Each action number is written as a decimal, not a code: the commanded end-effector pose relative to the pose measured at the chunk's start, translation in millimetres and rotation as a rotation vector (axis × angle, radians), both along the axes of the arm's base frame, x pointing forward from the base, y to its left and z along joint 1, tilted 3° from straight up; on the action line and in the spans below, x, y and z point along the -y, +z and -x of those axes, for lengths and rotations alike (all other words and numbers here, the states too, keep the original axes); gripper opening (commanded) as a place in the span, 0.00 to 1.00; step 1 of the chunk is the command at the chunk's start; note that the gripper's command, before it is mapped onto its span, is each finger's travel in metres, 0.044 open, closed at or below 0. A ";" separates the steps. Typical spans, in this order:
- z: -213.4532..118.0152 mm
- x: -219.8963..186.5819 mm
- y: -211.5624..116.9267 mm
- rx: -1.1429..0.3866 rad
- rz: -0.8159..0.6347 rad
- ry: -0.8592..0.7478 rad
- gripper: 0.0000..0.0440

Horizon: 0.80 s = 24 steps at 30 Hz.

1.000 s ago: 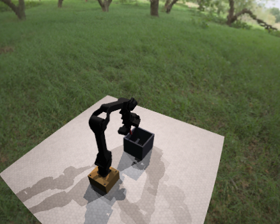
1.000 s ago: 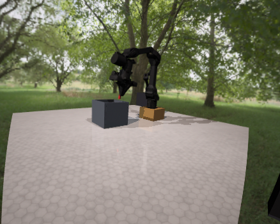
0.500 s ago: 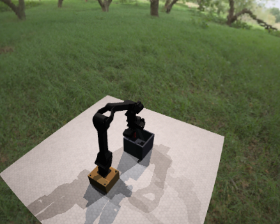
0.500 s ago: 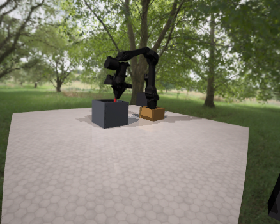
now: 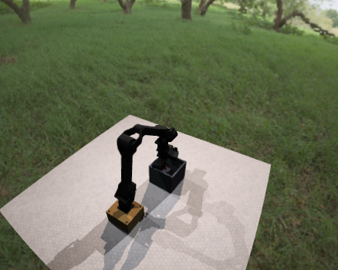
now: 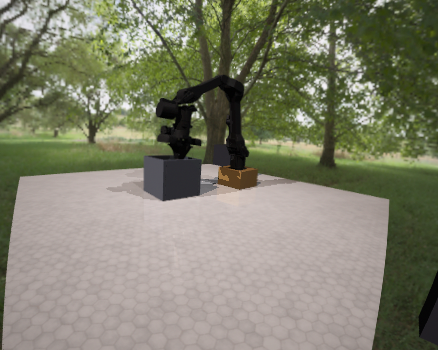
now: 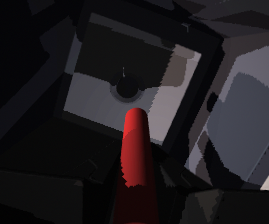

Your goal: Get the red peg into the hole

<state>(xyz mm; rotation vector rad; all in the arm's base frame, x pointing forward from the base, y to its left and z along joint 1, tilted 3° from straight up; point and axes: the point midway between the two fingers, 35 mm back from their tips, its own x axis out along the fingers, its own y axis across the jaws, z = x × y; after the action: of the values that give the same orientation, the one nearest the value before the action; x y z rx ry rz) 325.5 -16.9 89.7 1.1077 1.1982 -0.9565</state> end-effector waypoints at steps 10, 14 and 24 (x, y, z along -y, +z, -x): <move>-11.4 4.3 -26.8 -0.011 -0.011 0.050 0.00; -13.7 5.3 -34.7 -0.018 -0.007 0.064 0.00; -15.5 7.8 -46.4 -0.059 0.003 0.099 0.21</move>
<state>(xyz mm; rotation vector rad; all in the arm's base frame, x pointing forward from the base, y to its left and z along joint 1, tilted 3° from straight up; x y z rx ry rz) 339.9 -24.1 44.9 1.0303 1.2741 -0.9237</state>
